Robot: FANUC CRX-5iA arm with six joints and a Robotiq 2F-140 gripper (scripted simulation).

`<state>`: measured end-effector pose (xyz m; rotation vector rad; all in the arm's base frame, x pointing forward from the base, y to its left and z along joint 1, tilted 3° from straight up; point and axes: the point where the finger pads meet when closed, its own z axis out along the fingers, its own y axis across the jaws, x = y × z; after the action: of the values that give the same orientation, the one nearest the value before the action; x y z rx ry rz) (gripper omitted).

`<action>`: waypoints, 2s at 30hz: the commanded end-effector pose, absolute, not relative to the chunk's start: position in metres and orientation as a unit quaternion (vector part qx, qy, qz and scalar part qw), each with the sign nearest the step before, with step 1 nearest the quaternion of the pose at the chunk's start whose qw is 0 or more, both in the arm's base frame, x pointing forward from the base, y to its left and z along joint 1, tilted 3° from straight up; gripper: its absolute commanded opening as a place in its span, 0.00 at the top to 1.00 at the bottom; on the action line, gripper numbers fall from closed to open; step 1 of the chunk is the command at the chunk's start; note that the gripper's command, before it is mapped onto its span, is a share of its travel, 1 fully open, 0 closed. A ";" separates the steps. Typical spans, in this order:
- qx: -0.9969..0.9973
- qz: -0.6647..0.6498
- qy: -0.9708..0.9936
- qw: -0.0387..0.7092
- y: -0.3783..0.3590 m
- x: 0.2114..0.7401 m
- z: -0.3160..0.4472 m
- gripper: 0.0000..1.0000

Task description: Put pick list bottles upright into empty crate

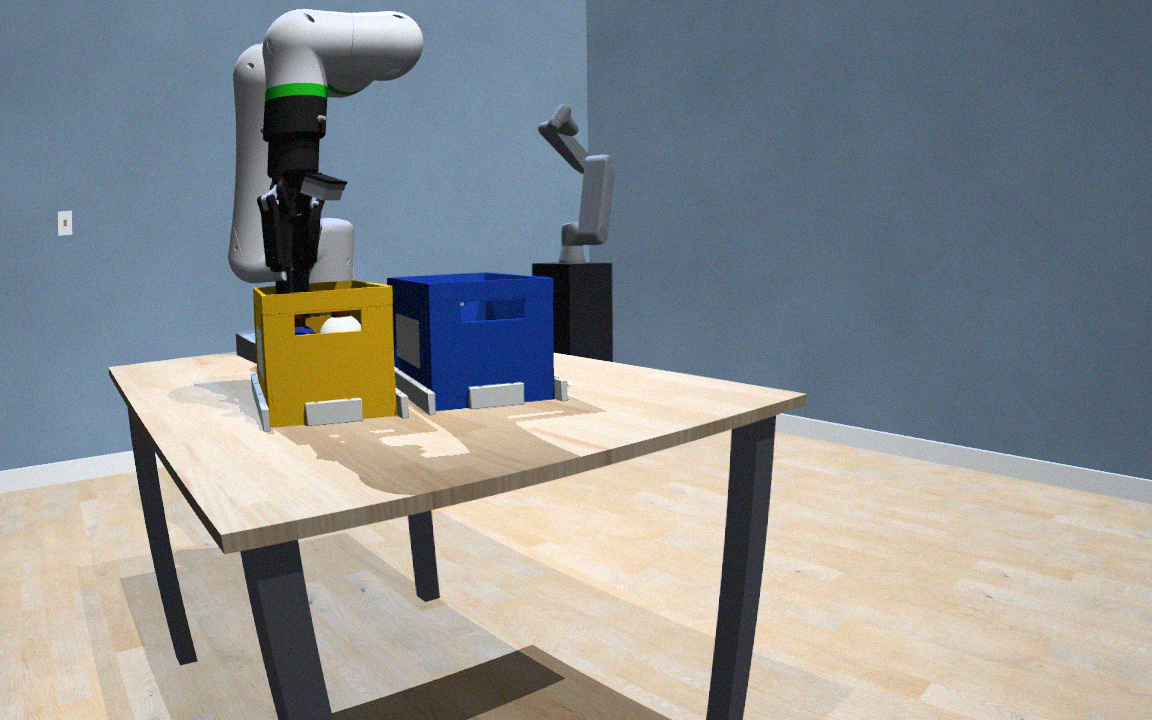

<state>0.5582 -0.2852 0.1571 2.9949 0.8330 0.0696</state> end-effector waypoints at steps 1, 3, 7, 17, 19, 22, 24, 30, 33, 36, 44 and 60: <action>0.963 0.023 0.268 0.017 -0.286 0.559 0.158 0.90; 0.963 0.023 0.268 0.017 -0.286 0.559 0.158 0.90; 0.963 0.023 0.268 0.017 -0.286 0.559 0.158 0.90; 0.963 0.023 0.268 0.017 -0.286 0.559 0.158 0.90; 0.963 0.023 0.268 0.017 -0.286 0.559 0.158 0.90; 0.963 0.023 0.268 0.017 -0.286 0.559 0.158 0.90; 0.963 0.023 0.268 0.017 -0.286 0.559 0.158 0.90; 0.963 0.023 0.268 0.017 -0.286 0.559 0.158 0.90; 0.963 0.023 0.268 0.017 -0.286 0.558 0.160 0.90; 0.963 0.023 0.268 0.017 -0.285 0.558 0.165 0.90; 0.963 0.023 0.268 0.017 -0.285 0.558 0.175 0.90; 0.963 0.023 0.268 0.017 -0.285 0.556 0.200 0.90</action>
<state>0.5561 -0.2844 0.1974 2.9948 0.8330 0.0695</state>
